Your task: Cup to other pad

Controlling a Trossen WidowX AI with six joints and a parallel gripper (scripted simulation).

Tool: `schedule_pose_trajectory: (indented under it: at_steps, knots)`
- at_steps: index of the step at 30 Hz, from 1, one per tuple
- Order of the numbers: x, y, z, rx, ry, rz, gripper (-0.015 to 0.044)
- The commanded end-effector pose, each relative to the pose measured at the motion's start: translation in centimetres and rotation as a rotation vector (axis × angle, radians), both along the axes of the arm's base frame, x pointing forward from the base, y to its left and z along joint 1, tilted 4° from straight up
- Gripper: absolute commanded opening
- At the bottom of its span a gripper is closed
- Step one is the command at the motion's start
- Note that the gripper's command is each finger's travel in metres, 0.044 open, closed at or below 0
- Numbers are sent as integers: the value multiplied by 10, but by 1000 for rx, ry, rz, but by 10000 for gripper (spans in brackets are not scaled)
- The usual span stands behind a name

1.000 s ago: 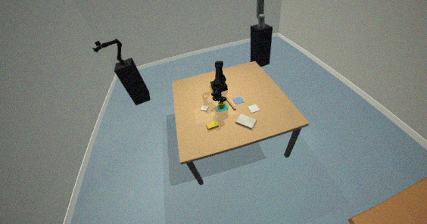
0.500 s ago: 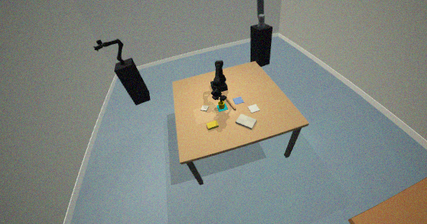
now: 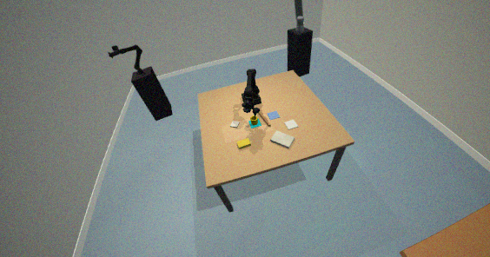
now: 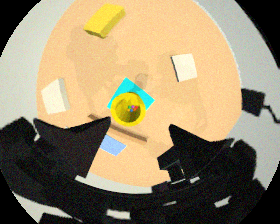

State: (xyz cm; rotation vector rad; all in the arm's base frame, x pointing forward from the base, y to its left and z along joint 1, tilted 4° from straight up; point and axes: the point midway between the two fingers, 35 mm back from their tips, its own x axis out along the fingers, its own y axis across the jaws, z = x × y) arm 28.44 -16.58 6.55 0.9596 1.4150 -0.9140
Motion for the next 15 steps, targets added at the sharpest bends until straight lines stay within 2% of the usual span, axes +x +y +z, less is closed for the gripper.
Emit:
schedule_pose_trajectory:
  at_steps: [1, 8, 15]
  knots:
    - [1, -1, 16, -4, -3, 5, 440]
    - [2, -2, 39, -5, -3, 7, 440]
    - [2, -2, 35, -4, -6, 1, 440]
